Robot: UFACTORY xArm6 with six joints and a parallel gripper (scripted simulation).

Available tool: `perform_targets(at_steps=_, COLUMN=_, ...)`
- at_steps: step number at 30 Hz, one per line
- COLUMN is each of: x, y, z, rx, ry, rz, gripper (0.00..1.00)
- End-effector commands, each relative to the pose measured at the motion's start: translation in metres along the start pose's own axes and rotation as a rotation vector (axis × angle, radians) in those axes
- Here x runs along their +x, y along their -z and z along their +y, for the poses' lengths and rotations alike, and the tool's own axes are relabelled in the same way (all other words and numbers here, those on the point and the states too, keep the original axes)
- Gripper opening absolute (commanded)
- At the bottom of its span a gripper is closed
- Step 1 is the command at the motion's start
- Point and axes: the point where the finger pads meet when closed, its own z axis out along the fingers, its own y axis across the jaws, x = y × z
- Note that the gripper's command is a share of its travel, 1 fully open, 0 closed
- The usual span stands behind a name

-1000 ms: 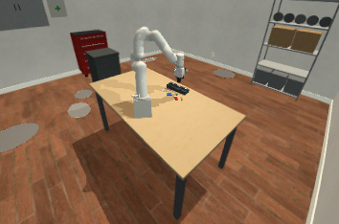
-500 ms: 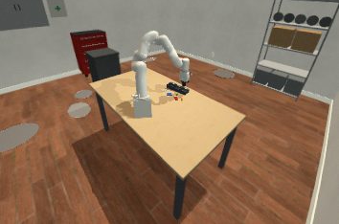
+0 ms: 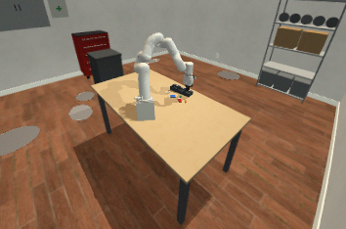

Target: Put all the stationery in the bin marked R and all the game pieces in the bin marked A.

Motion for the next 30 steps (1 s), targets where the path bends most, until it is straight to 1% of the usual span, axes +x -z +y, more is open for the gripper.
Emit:
perform_targets(at_steps=1, x=0.002, y=-0.007, z=0.001, rx=-0.001, ry=0.001, rz=0.005, gripper=0.07)
perform_targets(at_steps=11, x=0.002, y=-0.033, z=0.001, rx=-0.001, ry=0.001, rz=0.005, gripper=0.07)
perform_targets(at_steps=30, x=0.002, y=-0.034, z=0.001, rx=-0.001, ry=0.001, rz=0.005, gripper=0.07)
